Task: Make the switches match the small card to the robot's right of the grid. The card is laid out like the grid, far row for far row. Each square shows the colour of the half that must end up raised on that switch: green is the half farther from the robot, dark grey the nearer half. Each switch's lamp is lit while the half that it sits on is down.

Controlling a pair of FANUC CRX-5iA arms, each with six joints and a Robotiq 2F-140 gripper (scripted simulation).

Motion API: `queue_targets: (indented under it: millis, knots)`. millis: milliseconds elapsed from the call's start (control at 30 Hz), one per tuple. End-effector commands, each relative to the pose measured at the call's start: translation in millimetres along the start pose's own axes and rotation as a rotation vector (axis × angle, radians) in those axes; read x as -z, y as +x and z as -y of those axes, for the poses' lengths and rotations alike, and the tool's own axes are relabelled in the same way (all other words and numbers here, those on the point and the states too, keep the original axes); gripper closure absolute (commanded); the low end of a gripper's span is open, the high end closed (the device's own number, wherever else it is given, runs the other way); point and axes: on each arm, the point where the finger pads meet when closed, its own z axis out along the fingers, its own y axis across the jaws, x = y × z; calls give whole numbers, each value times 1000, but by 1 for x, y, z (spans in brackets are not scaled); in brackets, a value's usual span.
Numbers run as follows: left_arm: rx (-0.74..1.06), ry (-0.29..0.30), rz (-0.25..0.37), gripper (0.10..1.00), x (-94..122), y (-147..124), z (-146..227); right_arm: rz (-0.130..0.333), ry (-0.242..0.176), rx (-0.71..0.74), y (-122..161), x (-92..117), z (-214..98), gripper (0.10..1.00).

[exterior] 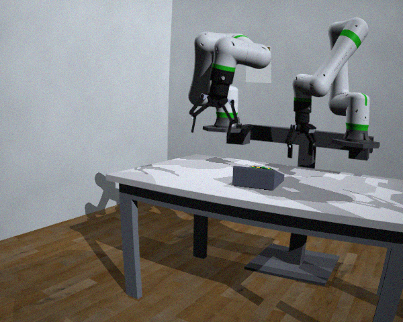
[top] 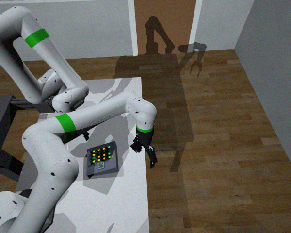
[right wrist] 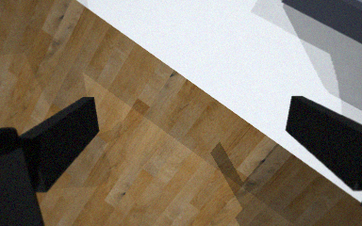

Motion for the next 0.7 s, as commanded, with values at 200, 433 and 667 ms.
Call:
queue_targets:
  millis: [200, 433, 667]
  knots:
    - [0, -1, 1, 98, 0, 0, 0, -2, -20, 40, 18, 3, 52, 98]
    - [0, -1, 1, 98, 0, 0, 0, -3, -34, 68, 34, 3, 87, 98]
    - [0, -1, 1, 98, 0, 0, 0, -3, -56, 114, 64, 3, 142, 98]
